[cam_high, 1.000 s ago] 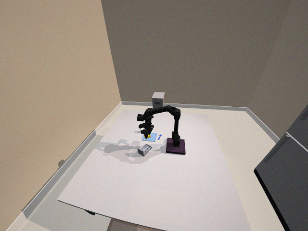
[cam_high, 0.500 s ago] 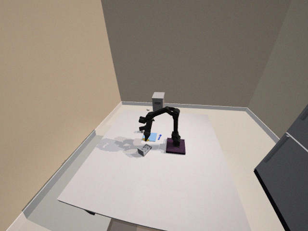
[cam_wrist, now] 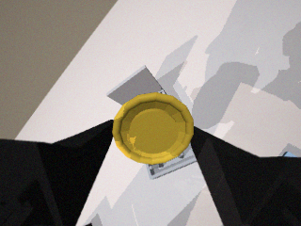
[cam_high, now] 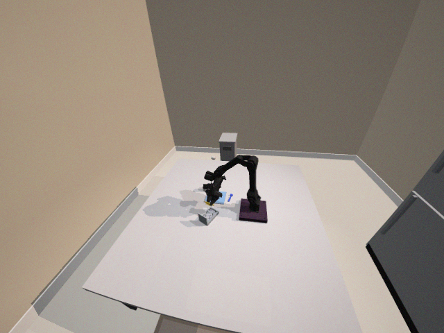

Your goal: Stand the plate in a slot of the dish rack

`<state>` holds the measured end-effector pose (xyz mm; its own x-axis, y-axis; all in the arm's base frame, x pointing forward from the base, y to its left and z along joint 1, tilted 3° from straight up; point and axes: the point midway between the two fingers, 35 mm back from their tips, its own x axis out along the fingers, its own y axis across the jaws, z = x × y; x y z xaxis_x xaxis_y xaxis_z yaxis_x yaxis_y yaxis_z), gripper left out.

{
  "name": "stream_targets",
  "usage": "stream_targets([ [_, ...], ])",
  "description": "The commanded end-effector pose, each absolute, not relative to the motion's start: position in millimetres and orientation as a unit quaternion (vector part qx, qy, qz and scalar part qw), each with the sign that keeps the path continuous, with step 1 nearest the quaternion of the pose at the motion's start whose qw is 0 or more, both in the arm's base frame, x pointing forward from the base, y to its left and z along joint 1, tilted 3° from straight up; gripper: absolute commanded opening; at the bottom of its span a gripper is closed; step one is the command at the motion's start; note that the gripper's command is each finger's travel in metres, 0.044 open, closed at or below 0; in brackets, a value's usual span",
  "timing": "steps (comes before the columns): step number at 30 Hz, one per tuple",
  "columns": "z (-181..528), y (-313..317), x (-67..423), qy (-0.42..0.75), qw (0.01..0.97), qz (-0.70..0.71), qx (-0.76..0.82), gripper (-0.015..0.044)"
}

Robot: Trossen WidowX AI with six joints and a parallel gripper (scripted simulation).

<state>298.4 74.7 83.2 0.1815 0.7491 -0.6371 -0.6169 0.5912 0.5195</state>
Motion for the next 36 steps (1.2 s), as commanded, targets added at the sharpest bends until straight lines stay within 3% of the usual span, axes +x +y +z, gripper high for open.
stream_targets([
  [1, 78.6, 73.8, 297.0, 0.41, 0.774, 0.479, 0.064, 0.0],
  [24, 78.1, 63.0, 272.8, 0.065, 0.82, 0.567, -0.041, 0.0],
  [36, 78.2, 62.6, 271.6, 0.054, 0.821, 0.567, -0.045, 0.0],
])
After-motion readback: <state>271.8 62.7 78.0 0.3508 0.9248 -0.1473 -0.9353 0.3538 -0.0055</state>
